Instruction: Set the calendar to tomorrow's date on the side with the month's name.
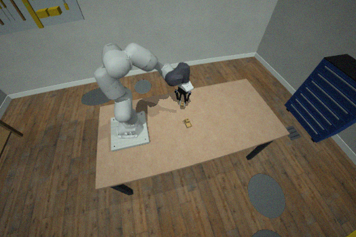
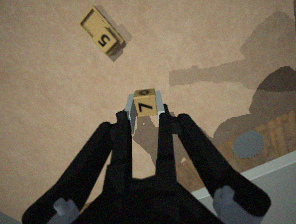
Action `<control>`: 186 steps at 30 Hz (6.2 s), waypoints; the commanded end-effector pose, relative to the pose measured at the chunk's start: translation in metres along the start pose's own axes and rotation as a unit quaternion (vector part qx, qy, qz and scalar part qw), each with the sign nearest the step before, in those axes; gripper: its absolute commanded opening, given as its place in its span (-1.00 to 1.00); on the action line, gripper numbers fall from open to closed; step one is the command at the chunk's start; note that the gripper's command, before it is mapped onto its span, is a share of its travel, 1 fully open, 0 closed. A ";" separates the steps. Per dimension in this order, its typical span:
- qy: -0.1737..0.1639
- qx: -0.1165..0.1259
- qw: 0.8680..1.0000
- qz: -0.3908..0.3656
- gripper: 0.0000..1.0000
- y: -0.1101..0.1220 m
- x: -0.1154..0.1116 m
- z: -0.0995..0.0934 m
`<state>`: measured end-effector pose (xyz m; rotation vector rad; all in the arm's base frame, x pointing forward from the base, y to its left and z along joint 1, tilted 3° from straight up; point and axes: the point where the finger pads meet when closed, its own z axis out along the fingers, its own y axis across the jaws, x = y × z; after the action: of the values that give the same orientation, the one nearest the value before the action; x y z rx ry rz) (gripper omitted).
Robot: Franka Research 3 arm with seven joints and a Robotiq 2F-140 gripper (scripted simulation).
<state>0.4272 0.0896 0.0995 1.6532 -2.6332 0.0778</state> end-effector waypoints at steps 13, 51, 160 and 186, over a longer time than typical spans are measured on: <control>-0.005 -0.003 0.985 -0.174 -0.66 -0.004 0.007 0.000; -0.006 -0.002 0.955 -0.296 -0.66 -0.009 0.014 0.011; -0.006 -0.002 0.955 -0.297 -0.66 -0.011 0.014 0.096; -0.006 -0.002 0.955 -0.297 -0.66 -0.010 0.015 0.096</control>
<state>0.4302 0.0672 0.0056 2.3526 -2.0256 0.0412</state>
